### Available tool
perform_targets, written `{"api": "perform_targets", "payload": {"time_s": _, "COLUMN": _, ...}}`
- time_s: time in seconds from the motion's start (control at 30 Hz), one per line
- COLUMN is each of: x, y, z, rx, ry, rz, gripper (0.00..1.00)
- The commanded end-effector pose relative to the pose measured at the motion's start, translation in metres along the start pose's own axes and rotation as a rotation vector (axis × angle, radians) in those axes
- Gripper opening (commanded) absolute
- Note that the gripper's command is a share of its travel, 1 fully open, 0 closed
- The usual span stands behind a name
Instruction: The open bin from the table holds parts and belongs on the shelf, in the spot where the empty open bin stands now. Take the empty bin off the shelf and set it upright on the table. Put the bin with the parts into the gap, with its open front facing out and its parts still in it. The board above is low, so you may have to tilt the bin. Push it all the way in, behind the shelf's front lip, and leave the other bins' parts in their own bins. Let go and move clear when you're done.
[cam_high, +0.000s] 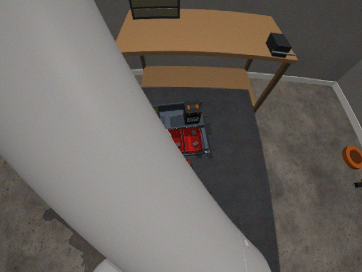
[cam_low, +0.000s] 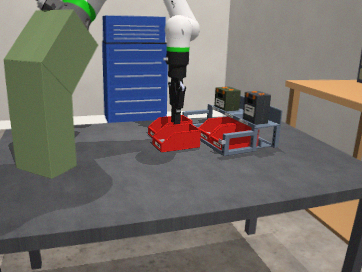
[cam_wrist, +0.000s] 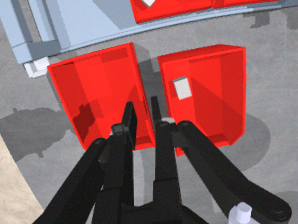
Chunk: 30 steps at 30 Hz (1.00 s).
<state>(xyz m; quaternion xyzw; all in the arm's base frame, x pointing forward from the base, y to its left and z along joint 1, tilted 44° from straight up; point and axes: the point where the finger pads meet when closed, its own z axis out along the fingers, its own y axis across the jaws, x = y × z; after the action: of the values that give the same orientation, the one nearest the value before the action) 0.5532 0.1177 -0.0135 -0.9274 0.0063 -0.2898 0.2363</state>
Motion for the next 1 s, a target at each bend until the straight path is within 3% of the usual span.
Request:
{"api": "perform_targets", "payload": {"time_s": 0.0, "x": 0.001, "y": 0.0, "z": 0.004, "rx": 0.0, "ry": 0.001, "rz": 0.0, "gripper": 0.24}}
{"api": "perform_targets", "payload": {"time_s": 0.97, "x": 0.001, "y": 0.0, "z": 0.029, "rx": 0.0, "ry": 0.001, "rz": 0.0, "gripper": 0.24}}
